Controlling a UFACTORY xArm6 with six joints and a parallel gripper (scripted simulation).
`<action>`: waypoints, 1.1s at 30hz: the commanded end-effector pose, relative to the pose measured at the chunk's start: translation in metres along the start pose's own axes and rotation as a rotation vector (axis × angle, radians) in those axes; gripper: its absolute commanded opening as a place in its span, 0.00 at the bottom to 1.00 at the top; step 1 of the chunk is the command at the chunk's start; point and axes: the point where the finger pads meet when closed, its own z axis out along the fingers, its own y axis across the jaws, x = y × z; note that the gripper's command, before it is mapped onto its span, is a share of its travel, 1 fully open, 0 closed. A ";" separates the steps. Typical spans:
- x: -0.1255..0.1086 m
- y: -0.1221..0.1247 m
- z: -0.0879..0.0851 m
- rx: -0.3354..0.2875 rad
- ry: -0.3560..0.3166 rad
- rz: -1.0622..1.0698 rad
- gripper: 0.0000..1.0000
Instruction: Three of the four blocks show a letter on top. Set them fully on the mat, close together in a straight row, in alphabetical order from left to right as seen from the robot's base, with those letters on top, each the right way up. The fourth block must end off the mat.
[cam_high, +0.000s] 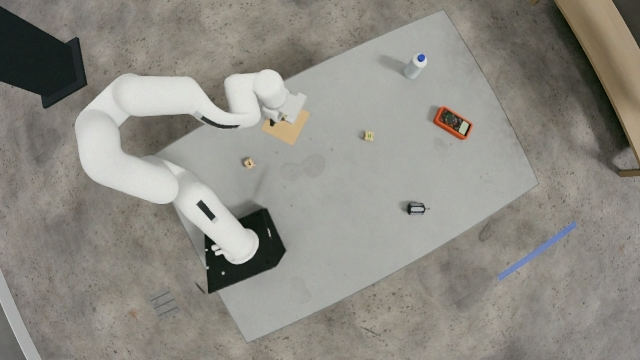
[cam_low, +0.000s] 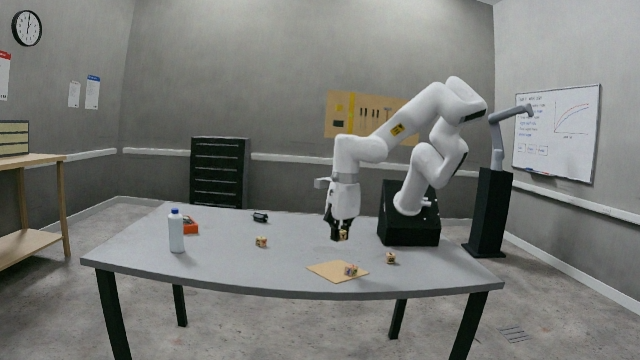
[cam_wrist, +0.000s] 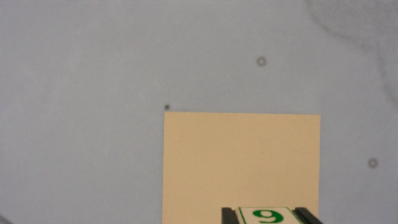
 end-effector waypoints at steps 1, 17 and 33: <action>-0.003 0.001 -0.001 0.009 -0.006 -0.109 0.28; -0.005 0.002 -0.001 0.010 -0.006 -0.175 0.28; -0.005 0.002 0.004 0.010 -0.006 -0.175 0.28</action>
